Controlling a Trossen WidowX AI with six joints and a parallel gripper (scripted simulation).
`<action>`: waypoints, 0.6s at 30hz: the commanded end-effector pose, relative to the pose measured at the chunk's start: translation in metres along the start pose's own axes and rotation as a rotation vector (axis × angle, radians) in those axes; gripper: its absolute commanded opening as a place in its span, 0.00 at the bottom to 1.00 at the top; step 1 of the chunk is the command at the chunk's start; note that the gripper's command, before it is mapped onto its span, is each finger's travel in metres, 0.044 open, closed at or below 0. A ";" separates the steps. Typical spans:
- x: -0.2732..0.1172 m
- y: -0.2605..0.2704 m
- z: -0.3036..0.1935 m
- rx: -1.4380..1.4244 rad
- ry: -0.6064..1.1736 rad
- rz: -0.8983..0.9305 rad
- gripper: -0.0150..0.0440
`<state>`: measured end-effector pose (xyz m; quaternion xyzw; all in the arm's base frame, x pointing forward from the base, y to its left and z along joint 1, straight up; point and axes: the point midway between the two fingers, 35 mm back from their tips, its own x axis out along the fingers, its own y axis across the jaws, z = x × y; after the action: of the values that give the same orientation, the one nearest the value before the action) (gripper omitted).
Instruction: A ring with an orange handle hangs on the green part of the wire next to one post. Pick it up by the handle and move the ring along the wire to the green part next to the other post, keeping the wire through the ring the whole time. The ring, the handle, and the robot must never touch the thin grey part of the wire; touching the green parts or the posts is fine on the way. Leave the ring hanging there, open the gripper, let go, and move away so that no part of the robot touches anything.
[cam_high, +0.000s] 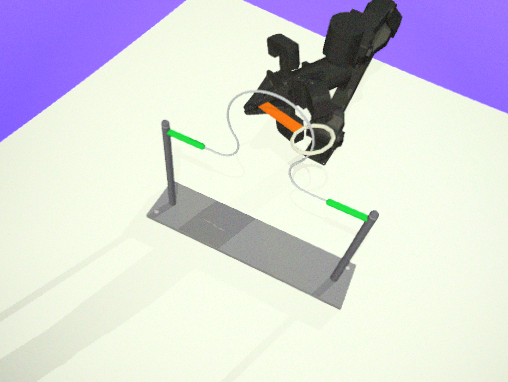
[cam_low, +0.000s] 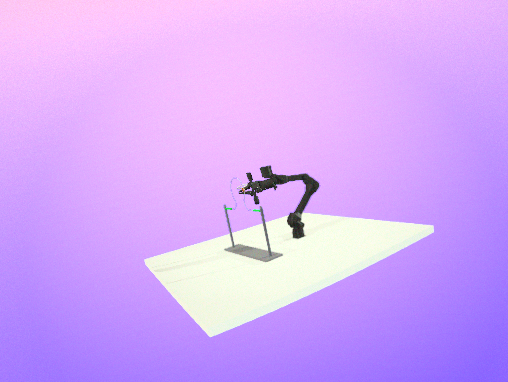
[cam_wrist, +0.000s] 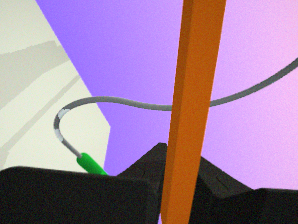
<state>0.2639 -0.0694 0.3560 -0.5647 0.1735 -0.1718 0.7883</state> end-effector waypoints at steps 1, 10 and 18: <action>-0.002 -0.005 -0.001 -0.040 -0.003 -0.038 0.00; -0.002 -0.010 -0.001 -0.142 -0.016 -0.104 0.00; -0.002 -0.015 0.000 -0.234 -0.026 -0.162 0.00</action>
<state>0.2633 -0.0730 0.3668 -0.6540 0.1447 -0.2002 0.7150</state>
